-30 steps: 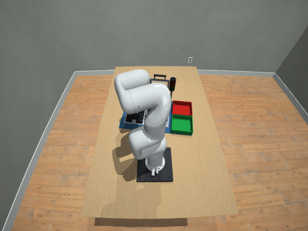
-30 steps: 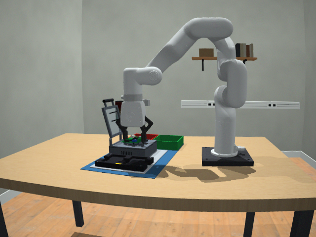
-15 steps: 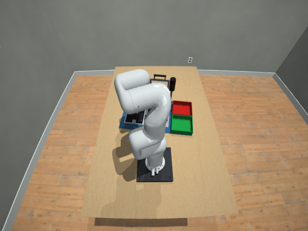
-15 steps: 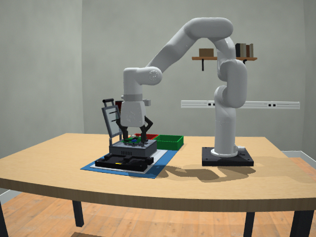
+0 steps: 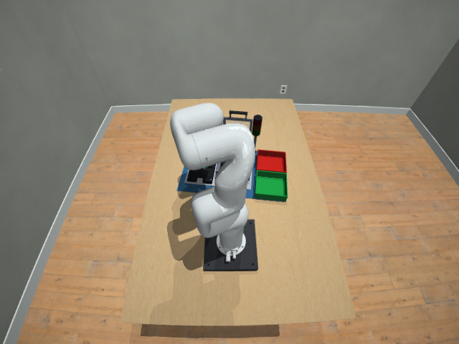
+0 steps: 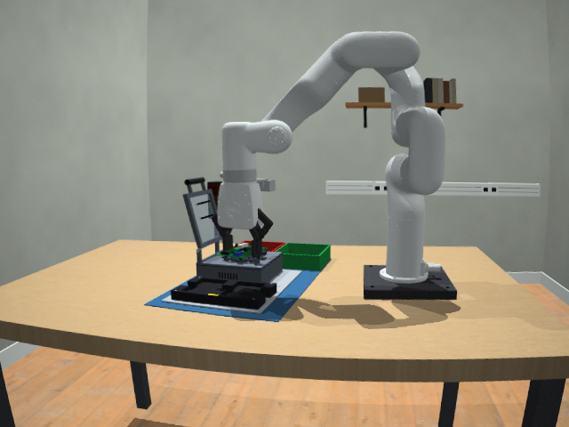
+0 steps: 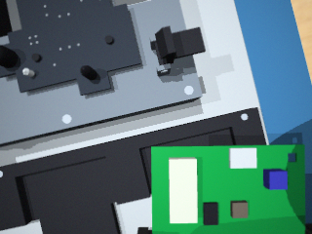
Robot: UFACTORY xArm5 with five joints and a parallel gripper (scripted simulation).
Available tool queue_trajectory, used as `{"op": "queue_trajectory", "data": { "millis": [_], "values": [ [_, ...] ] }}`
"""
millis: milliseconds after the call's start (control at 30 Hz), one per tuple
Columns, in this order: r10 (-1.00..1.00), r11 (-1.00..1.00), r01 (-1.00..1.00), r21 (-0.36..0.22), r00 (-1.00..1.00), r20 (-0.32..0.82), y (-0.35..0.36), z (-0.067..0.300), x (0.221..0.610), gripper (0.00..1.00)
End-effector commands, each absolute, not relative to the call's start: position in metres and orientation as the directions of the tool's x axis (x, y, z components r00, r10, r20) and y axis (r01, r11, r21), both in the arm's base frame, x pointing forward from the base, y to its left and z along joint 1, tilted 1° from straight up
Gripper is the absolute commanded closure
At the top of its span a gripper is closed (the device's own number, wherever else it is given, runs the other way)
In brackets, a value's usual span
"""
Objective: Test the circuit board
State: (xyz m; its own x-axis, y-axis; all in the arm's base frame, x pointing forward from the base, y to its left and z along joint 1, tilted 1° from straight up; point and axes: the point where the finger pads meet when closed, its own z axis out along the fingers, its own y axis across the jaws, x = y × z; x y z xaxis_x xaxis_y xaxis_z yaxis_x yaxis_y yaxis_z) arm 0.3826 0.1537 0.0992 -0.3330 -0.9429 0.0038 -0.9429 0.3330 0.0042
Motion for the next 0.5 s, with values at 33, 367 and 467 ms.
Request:
{"op": "queue_trajectory", "data": {
  "millis": [33, 367, 467],
  "values": [
    [-0.915, 0.404, -0.915, 0.001, -0.404, 0.001, 0.1542, 0.1005, 0.3837, 0.21],
    [-0.764, 0.645, -0.764, 0.001, -0.645, 0.002, 0.1542, 0.1005, 0.3837, 0.21],
    [-0.694, 0.72, -0.694, 0.001, -0.72, 0.002, 0.1542, 0.1005, 0.3837, 0.21]
  ]
}}
